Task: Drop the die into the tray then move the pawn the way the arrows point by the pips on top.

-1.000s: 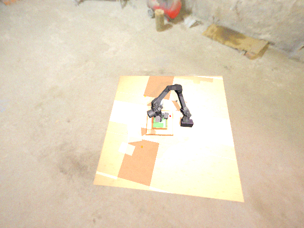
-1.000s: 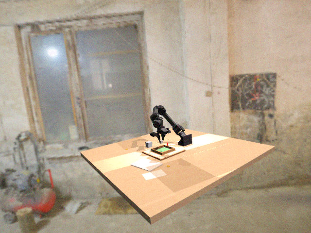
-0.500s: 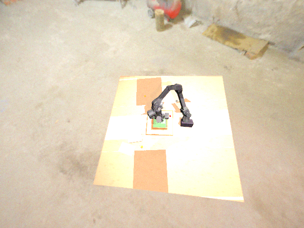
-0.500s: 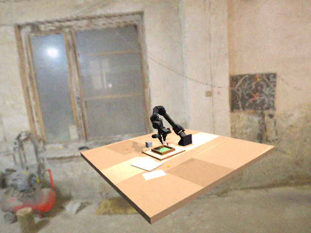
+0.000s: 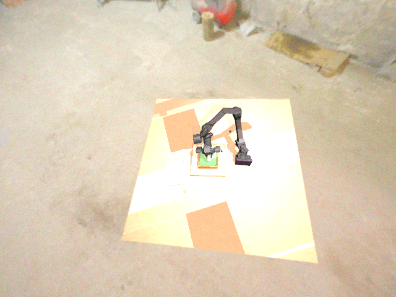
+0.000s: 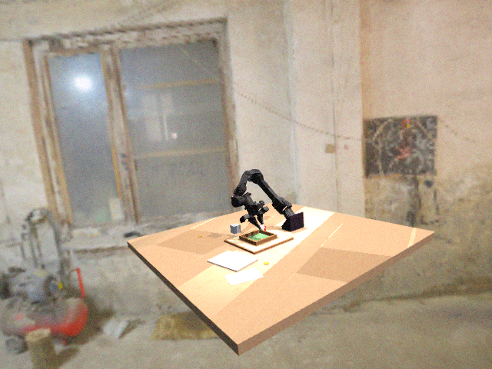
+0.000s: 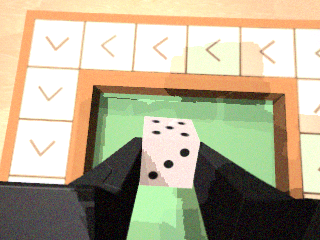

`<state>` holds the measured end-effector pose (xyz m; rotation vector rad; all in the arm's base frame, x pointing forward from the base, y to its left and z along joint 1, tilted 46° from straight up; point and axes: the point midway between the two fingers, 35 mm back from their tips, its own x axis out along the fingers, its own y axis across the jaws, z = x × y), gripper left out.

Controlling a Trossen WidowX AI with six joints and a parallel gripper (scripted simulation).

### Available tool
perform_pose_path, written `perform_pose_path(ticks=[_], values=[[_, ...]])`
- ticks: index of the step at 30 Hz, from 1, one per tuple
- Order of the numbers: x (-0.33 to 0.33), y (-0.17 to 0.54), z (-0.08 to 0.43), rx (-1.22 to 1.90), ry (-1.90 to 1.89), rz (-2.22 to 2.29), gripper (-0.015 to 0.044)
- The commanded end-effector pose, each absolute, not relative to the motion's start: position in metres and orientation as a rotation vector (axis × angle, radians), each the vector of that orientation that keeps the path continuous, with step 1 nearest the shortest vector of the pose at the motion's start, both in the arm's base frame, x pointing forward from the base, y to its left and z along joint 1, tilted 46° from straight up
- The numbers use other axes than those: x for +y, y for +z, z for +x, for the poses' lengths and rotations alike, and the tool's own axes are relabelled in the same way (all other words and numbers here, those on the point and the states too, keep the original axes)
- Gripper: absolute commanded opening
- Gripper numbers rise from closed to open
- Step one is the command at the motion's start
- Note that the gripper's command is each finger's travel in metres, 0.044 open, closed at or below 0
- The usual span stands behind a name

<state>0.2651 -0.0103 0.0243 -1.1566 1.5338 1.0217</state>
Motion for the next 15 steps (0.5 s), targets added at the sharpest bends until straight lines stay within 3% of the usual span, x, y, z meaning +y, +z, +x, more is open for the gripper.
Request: perform_pose_path(ticks=[1, 10, 15], values=[[-0.01, 0.024, 0.264, 1.388, 1.079, -1.097, 0.0], [-0.011, 0.027, 0.266, 1.235, 1.111, -1.059, 0.0], [-0.005, 0.068, 0.277, 1.234, 1.111, -1.059, 0.0]])
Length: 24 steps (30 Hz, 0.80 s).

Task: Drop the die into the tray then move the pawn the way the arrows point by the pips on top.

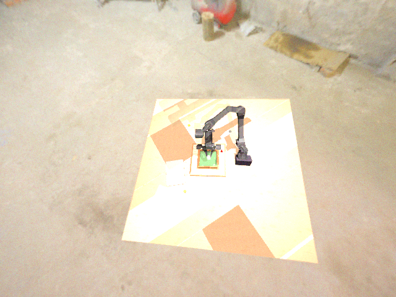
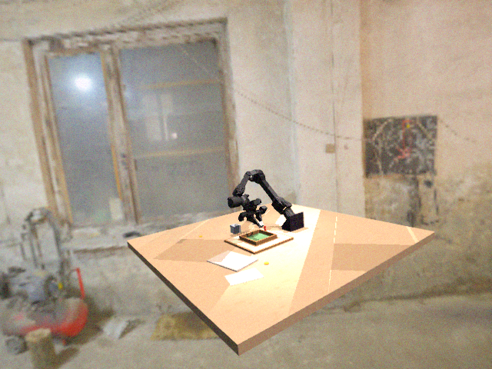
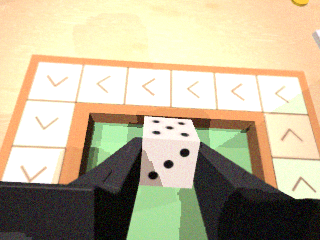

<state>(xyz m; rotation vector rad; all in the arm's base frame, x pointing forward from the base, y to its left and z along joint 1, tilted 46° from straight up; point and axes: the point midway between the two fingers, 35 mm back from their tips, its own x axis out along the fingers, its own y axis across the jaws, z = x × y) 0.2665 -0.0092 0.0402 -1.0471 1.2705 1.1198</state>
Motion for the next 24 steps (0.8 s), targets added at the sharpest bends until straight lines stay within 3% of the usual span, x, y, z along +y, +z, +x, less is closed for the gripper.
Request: perform_pose_path(ticks=[1, 24], values=[[-0.0048, 0.0715, 0.2778, 1.234, 1.111, -1.059, 0.0], [-0.0058, 0.0706, 0.2756, 1.239, 1.112, -1.061, 0.0]])
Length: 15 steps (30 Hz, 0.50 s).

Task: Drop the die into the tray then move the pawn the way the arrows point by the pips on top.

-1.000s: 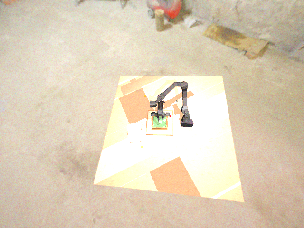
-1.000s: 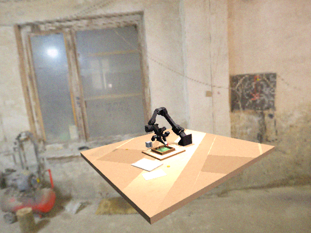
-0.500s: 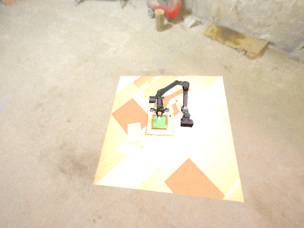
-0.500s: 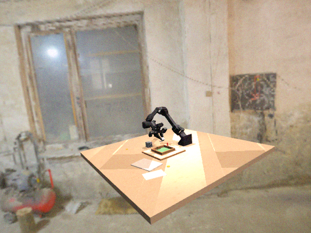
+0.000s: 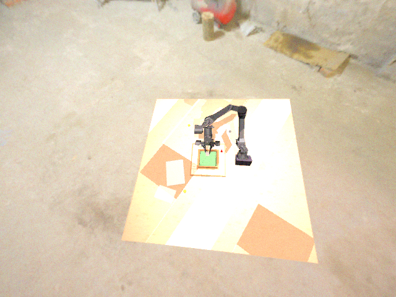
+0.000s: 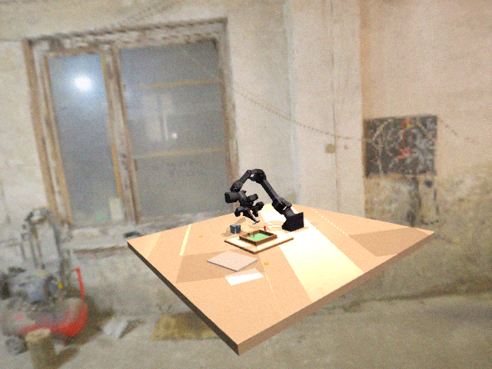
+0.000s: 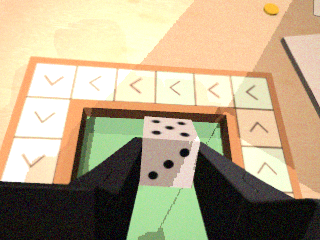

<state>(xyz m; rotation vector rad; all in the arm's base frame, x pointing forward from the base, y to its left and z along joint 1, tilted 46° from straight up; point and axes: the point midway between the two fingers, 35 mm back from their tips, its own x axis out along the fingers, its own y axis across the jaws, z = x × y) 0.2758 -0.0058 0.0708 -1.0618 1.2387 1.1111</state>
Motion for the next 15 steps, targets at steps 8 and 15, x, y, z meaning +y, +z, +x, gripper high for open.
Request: perform_pose_path(ticks=[8, 15], values=[[-0.006, 0.071, 0.276, 1.239, 1.112, -1.061, 0.0157], [0.023, 0.099, 0.28, 1.233, 1.112, -1.057, 0.0341]])
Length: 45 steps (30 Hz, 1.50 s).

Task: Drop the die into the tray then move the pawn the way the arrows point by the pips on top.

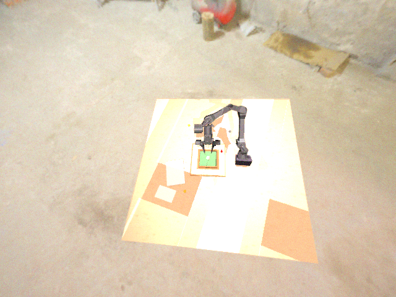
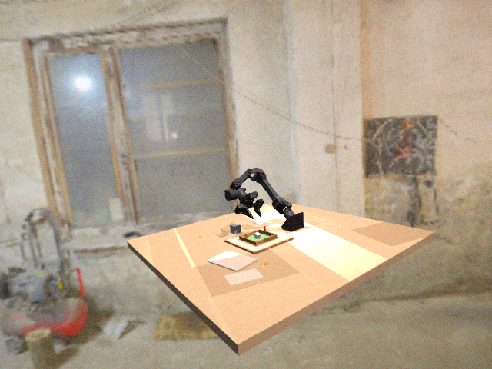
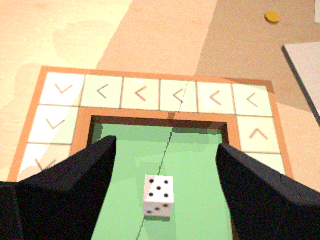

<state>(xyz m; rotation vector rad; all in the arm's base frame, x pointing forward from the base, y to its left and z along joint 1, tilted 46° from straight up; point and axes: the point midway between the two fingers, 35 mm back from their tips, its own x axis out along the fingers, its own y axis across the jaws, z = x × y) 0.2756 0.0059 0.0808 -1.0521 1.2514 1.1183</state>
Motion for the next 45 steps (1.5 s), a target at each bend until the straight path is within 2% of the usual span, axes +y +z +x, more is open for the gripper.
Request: perform_pose_path(ticks=[1, 4, 6, 12, 15, 21, 23, 30, 37, 45], values=[[0.023, 0.099, 0.28, 1.233, 1.112, -1.057, 0.0368], [0.023, 0.099, 0.28, 1.233, 1.112, -1.057, 0.044], [0.021, 0.091, 0.279, 1.31, 1.093, -1.078, 0.044], [0.008, 0.052, 0.274, 1.819, 0.772, -1.457, 0.044], [0.008, 0.049, 0.278, 1.876, 0.652, -1.604, 0.044], [0.008, 0.046, 0.272, 1.857, 0.747, -1.521, 0.044], [0.006, 0.049, 0.268, 1.864, 0.678, -1.485, 0.0387], [-0.019, 0.071, 0.217, 1.83, -0.004, -1.084, 0.0204], [-0.043, 0.079, 0.164, 1.623, -0.598, -0.647, 0.02], [-0.046, 0.08, 0.159, 1.595, -0.65, -0.604, 0.02]])
